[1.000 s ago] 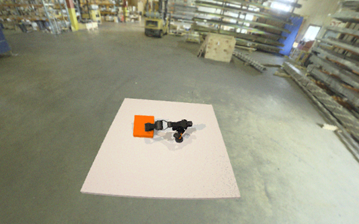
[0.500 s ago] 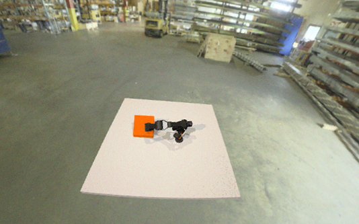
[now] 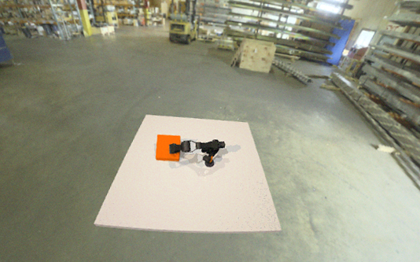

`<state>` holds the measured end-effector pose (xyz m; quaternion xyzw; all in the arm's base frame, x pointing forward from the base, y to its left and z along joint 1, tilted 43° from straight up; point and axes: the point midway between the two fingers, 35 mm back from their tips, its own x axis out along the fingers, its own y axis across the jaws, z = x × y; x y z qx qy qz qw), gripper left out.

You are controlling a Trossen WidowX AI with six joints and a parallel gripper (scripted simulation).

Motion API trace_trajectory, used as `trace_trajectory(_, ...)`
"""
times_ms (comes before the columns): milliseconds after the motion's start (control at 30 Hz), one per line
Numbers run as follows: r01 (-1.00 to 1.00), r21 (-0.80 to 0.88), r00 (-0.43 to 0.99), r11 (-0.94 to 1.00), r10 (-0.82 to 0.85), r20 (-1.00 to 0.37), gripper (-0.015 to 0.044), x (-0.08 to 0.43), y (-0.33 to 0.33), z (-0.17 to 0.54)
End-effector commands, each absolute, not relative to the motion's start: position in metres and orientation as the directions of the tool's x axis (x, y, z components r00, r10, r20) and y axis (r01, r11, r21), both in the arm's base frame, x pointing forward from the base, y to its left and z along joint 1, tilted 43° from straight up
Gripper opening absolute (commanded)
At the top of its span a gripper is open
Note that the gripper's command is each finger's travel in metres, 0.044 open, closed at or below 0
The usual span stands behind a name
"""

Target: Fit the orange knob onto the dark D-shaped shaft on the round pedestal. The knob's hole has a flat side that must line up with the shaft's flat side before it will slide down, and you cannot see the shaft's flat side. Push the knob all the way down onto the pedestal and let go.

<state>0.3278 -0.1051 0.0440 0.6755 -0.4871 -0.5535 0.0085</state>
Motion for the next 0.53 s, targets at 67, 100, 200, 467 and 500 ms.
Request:
trace_trajectory(67,-0.650,0.548,-0.086,-0.527,-0.665,-0.742,0.0440,0.333,-0.089,0.060)
trace_trajectory(100,-0.649,0.547,-0.086,-0.528,-0.664,-0.743,0.0440,0.335,-0.078,0.072)
trace_trajectory(200,-0.648,0.548,-0.087,-0.528,-0.664,-0.743,0.0440,0.336,-0.047,0.106)
trace_trajectory(467,-0.648,0.549,-0.088,-0.528,-0.665,-0.742,0.0440,0.339,-0.040,0.114)
trace_trajectory(500,-0.648,0.549,-0.088,-0.528,-0.665,-0.742,0.0440,0.339,-0.040,0.114)
